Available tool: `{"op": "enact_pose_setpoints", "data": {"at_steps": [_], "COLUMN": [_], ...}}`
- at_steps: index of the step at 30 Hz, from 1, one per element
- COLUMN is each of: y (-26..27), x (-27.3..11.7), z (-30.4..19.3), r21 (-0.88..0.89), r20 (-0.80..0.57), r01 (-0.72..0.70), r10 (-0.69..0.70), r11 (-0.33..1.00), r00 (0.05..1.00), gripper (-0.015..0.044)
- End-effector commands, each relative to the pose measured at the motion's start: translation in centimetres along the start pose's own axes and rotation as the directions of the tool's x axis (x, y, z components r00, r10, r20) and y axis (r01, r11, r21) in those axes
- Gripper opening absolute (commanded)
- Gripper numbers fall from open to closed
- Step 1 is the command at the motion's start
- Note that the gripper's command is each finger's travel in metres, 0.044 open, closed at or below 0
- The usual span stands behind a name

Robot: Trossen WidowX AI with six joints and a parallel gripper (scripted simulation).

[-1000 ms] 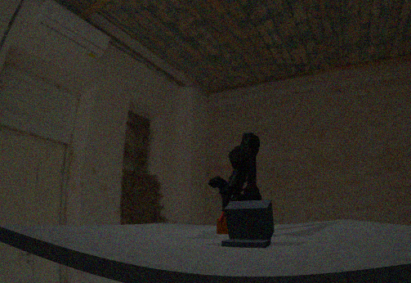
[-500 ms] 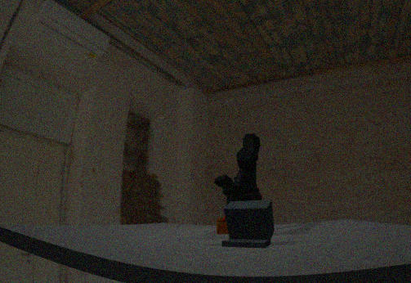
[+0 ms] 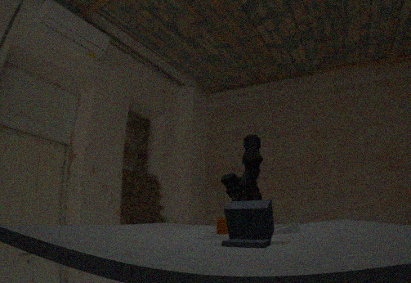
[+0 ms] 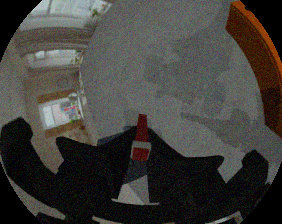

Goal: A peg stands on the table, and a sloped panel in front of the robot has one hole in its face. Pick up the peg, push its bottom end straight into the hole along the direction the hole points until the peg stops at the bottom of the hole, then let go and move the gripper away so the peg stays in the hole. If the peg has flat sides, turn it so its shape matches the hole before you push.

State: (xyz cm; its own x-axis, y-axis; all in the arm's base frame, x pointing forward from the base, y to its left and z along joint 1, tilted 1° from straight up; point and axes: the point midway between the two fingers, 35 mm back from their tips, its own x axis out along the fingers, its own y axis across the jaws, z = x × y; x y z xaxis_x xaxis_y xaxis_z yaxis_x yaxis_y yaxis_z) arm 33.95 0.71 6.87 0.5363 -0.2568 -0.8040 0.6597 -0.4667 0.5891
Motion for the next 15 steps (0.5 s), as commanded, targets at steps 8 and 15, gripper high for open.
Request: {"op": "enact_pose_setpoints", "data": {"at_steps": [8, 15], "y": [-0.4, -0.8], "x": [-0.5, -0.8], "z": [-1.1, -1.8], "r21": [-0.055, -0.085], "r20": [-0.033, -0.057], "r01": [-0.061, -0.099], "r10": [0.059, 0.094], "r11": [0.997, 0.991], "r00": [0.998, 0.994], "gripper": [0.0000, 0.0000]}}
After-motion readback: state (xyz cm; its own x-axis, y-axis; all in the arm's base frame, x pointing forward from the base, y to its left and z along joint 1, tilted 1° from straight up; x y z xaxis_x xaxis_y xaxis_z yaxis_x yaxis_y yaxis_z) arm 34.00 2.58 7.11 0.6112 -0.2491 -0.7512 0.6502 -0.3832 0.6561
